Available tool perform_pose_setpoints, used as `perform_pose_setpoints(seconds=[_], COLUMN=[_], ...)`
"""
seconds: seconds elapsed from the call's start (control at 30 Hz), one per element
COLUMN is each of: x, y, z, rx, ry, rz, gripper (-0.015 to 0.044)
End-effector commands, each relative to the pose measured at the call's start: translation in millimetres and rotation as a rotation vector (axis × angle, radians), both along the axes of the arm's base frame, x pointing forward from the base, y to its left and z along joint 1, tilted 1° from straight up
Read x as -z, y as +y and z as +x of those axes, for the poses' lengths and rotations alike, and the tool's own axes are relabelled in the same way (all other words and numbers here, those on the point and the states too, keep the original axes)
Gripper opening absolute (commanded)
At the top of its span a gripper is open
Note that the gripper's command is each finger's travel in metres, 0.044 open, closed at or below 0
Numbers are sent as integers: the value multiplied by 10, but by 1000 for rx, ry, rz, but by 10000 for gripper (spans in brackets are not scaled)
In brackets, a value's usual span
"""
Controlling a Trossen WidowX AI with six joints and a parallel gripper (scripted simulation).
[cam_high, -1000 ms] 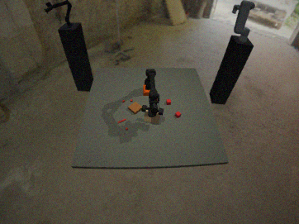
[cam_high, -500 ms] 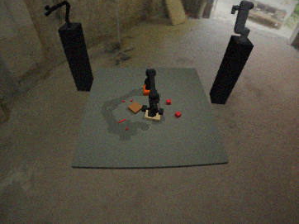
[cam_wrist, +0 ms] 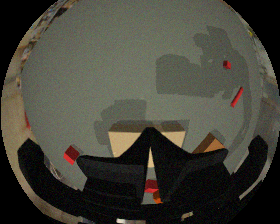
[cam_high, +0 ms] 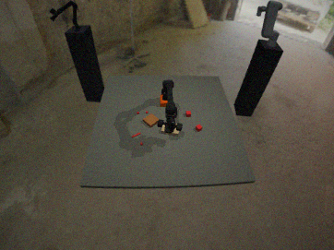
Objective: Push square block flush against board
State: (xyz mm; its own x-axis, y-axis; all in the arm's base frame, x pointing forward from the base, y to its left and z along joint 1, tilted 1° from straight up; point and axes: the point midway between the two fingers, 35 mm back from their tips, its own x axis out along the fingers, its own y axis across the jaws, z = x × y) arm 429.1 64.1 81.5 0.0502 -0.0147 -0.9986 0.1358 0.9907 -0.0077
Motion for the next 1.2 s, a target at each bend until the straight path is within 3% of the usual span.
perform_pose_setpoints(seconds=[0.0, 0.2, 0.43, 1.17], x=[15, -17, -478, -478], y=[-14, -15, -7, -7], z=[63, 95, 72, 72], rx=[-3, 0, -3, -3], ry=[5, -1, 4, 4], rz=[-2, 0, -2, -2], gripper=[0, 0, 0, 0])
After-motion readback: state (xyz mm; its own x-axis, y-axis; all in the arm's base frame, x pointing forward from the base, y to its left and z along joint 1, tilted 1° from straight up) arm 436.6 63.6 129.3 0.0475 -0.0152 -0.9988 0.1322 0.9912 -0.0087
